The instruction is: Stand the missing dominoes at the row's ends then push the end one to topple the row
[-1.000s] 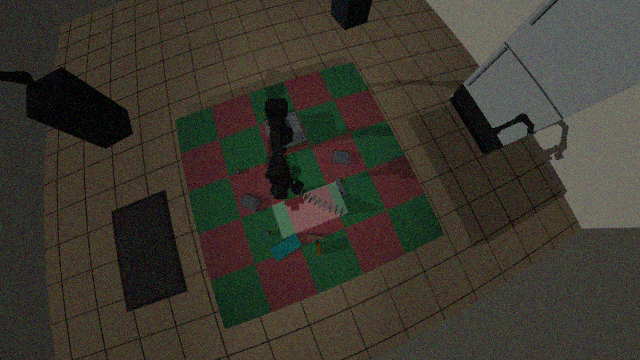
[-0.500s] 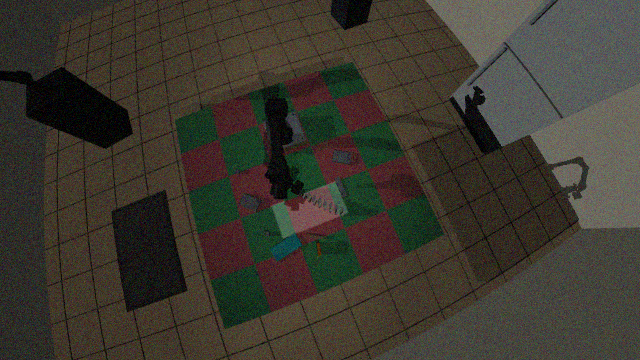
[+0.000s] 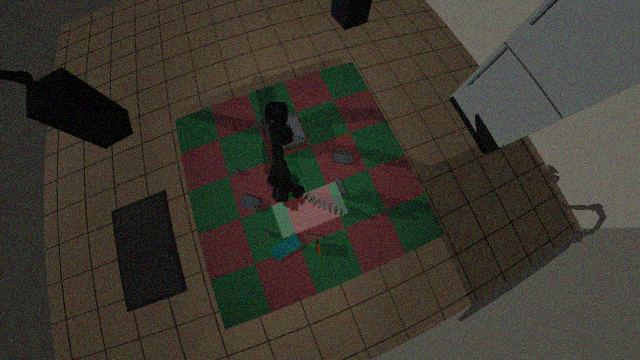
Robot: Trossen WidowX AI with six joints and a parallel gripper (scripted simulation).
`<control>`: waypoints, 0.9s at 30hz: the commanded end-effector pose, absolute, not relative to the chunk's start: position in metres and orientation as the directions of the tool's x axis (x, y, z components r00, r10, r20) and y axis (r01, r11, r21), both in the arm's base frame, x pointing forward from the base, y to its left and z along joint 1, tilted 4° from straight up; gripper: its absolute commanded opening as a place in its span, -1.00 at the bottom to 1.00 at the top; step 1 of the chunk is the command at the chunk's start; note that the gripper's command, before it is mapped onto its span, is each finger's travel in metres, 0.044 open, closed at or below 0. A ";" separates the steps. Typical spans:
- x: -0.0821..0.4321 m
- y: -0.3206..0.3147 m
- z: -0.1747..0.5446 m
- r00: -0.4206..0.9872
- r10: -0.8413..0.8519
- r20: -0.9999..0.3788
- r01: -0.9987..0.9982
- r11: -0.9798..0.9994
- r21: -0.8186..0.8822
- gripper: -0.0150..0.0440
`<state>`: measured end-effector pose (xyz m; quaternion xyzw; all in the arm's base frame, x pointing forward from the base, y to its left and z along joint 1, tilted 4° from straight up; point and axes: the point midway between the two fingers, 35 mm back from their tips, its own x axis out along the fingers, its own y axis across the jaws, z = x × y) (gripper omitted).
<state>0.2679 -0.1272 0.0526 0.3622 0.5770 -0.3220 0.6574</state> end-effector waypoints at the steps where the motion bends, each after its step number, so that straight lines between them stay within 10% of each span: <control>1: 0.259 -0.122 0.014 0.081 0.017 -0.997 0.848 0.524 0.078 -0.49; 27: 0.289 -0.104 0.018 0.083 0.019 -0.996 0.848 0.524 0.081 -0.49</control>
